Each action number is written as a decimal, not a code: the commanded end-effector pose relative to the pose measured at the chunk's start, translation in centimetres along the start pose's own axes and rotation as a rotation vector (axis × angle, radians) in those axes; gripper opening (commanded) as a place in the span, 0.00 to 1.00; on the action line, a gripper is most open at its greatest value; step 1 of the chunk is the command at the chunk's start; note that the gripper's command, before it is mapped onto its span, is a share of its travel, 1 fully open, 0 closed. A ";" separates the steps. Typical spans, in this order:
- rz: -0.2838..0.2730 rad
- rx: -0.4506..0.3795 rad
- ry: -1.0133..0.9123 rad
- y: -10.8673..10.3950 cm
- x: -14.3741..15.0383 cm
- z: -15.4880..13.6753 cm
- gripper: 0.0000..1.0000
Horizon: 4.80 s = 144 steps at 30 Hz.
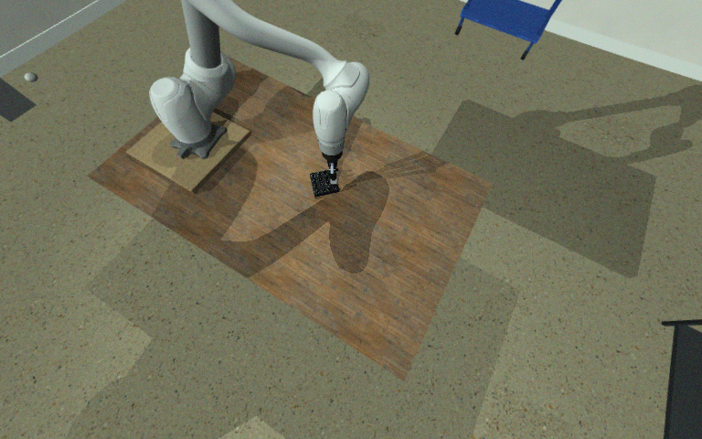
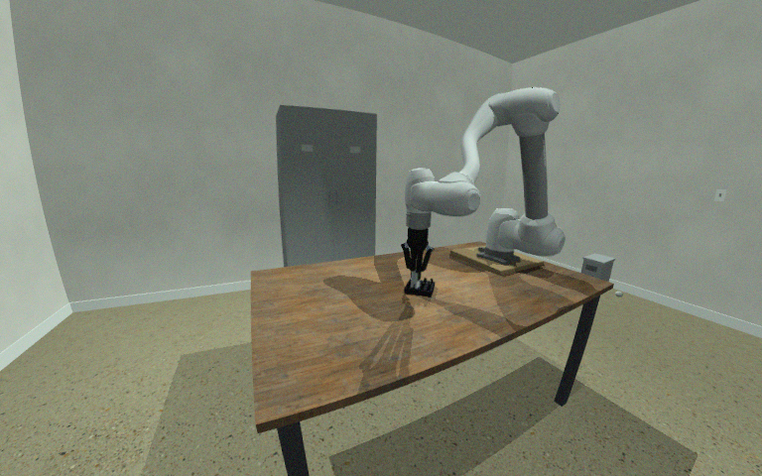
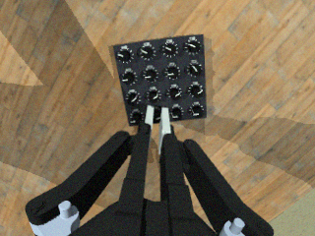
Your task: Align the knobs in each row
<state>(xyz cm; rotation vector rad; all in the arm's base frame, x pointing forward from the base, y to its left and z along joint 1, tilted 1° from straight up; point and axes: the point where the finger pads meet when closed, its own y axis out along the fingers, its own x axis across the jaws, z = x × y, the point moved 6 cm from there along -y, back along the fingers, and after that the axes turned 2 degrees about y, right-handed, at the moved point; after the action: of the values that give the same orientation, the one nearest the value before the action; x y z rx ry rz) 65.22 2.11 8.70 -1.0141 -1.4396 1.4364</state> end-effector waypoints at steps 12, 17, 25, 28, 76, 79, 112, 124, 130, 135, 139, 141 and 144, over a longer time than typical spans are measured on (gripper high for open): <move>0.002 0.000 0.287 0.0 0.0 0.0 0.05; 0.002 0.000 0.419 0.0 0.0 0.0 0.05; 0.002 0.000 0.581 0.0 0.0 0.0 0.05; 0.002 0.000 0.661 0.0 0.0 0.0 0.05; 0.002 -0.001 1.333 0.0 0.0 0.0 0.05; 0.002 -0.001 1.339 0.0 0.0 0.0 0.05; 0.002 -0.001 1.342 0.0 0.0 0.0 0.12; 0.002 -0.001 1.342 -0.4 0.0 0.0 0.12; 0.002 -0.001 1.342 -1.6 0.0 0.0 0.12; 0.002 -0.001 1.342 -3.0 0.0 0.0 0.12; 0.002 -0.001 1.342 -3.7 0.0 0.0 0.12; 0.002 -0.001 1.342 -3.7 0.0 0.0 0.12; 0.002 -0.001 1.342 -3.8 0.0 0.0 0.12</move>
<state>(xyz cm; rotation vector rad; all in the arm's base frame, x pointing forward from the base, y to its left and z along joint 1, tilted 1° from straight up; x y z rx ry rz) 65.29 2.08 12.46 -1.5097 -0.4209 0.4423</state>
